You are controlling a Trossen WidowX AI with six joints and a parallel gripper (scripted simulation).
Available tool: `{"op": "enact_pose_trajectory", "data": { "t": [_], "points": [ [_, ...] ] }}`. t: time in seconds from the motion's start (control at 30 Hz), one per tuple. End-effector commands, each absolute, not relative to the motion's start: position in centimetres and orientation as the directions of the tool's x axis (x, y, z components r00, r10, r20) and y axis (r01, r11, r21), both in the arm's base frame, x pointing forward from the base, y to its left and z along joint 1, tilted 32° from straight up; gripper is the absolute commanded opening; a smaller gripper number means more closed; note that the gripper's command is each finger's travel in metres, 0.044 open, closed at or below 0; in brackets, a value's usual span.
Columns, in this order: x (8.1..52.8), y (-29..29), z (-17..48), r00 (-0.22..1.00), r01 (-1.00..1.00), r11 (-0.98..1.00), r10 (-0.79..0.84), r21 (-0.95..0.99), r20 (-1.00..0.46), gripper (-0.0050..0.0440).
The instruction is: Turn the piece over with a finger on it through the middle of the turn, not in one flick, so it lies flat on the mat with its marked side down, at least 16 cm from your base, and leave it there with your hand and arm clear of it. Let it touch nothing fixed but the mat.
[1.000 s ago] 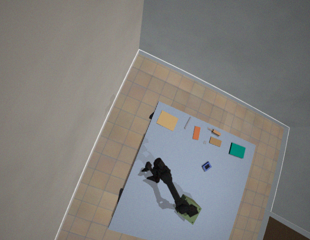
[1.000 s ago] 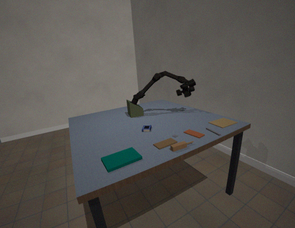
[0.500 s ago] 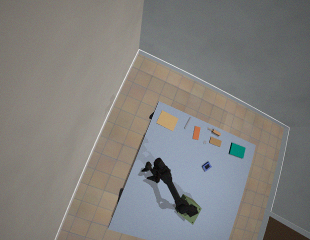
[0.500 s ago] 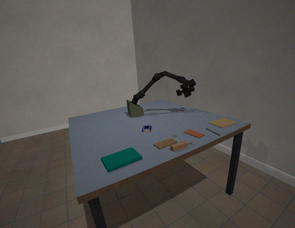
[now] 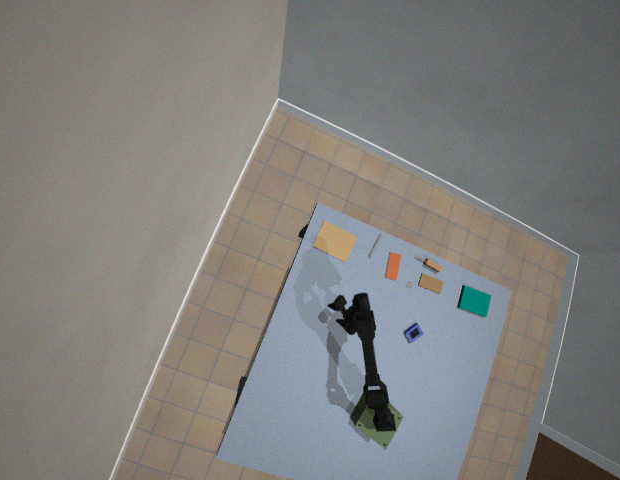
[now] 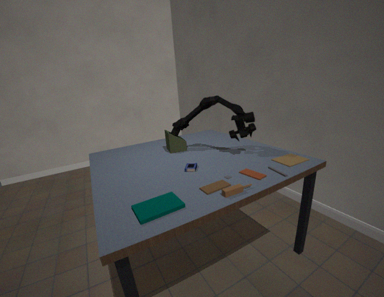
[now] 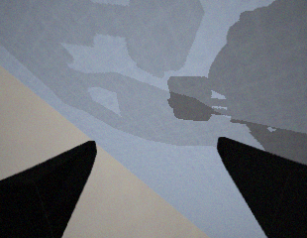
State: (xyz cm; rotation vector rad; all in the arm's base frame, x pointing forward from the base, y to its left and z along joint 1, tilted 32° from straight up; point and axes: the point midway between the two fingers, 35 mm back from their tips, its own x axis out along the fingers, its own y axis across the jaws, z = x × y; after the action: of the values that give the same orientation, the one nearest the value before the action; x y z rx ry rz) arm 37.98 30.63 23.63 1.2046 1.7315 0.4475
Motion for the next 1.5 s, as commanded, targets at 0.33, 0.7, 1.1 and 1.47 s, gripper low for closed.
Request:
{"op": "enact_pose_trajectory", "data": {
  "t": [0.33,0.7,1.1,1.47],
  "points": [
    [45.7,18.2,13.9,0.070,0.551,0.526,0.745,0.648,-0.664,0.0440],
    [47.5,7.6,7.0,0.080,0.581,0.575,0.665,0.577,-0.743,0.0440],
    [43.6,-7.9,-3.4,-0.008,0.624,0.621,0.612,0.475,-0.790,0.0440],
    [43.8,-7.7,-3.2,0.003,0.621,0.619,0.612,0.481,-0.791,0.0440]
  ]
}}
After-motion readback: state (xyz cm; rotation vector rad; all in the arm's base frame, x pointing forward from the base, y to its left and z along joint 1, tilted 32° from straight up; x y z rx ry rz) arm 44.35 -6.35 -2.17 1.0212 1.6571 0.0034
